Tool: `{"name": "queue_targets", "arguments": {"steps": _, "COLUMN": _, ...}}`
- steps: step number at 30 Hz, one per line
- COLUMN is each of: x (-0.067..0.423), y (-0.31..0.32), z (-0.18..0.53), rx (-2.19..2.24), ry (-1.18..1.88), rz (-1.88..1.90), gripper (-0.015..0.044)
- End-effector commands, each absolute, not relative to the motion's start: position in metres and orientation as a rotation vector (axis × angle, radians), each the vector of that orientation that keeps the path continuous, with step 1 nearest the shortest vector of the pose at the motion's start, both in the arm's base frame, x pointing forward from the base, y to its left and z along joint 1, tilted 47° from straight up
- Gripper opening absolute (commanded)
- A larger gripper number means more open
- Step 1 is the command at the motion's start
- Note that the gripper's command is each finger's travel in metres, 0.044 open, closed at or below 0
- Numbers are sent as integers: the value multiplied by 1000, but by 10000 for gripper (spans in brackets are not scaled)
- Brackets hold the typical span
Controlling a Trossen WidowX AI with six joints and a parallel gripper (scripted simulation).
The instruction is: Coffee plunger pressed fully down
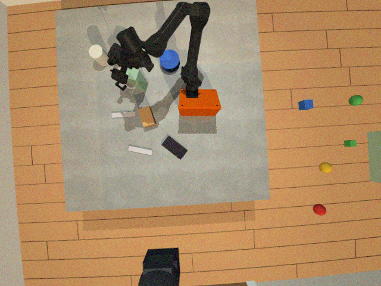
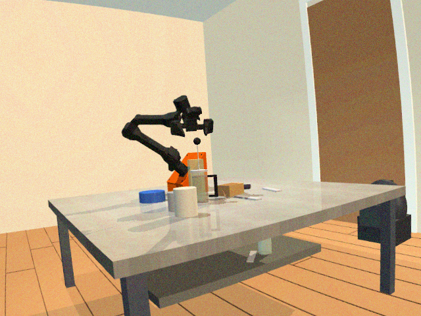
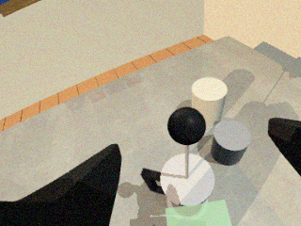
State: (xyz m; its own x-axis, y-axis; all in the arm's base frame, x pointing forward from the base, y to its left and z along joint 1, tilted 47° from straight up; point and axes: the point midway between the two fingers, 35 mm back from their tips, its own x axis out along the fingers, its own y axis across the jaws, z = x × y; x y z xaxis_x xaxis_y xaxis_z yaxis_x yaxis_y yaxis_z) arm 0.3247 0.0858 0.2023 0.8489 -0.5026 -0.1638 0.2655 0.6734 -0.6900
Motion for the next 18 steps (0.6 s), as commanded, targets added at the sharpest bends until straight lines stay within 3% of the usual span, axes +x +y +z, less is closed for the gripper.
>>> {"name": "queue_targets", "arguments": {"steps": 1, "x": 326, "y": 82, "z": 200, "rx": -714, "ry": 356, "rz": -438, "gripper": 440}}
{"name": "queue_targets", "arguments": {"steps": 18, "x": 349, "y": 69, "z": 195, "rx": -713, "ry": 356, "rz": -438, "gripper": 440}}
